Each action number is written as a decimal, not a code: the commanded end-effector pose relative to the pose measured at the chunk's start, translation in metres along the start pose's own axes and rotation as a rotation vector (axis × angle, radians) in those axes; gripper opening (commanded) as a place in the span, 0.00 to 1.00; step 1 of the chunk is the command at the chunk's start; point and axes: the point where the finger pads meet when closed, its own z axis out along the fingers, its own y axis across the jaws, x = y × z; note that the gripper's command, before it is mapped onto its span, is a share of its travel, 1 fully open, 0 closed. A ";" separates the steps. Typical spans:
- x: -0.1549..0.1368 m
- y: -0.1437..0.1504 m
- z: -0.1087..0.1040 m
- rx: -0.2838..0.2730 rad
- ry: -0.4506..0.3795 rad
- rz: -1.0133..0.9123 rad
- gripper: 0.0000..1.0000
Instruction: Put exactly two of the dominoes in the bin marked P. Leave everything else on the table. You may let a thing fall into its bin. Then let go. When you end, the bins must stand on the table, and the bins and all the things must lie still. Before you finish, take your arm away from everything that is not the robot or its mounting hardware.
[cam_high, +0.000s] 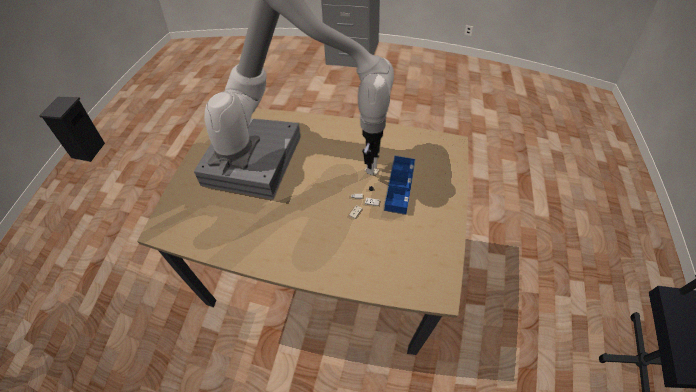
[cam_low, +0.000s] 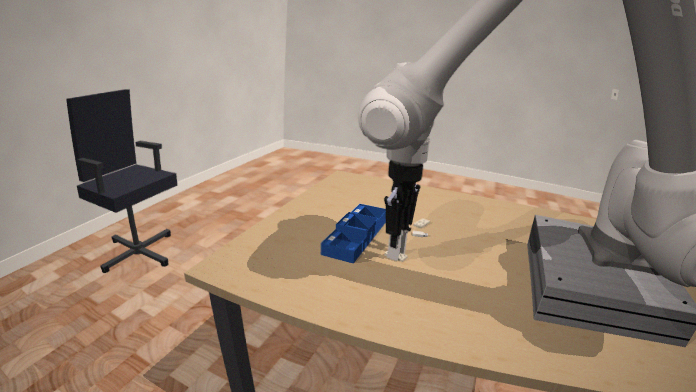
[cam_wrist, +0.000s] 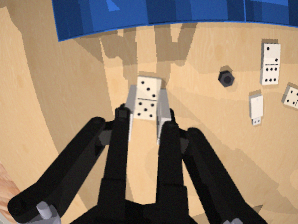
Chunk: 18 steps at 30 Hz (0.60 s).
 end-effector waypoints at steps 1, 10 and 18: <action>0.000 0.000 -0.003 0.000 0.000 0.000 0.13; 0.000 0.000 -0.030 0.000 0.000 0.000 0.13; 0.000 0.000 -0.053 0.000 0.000 0.000 0.13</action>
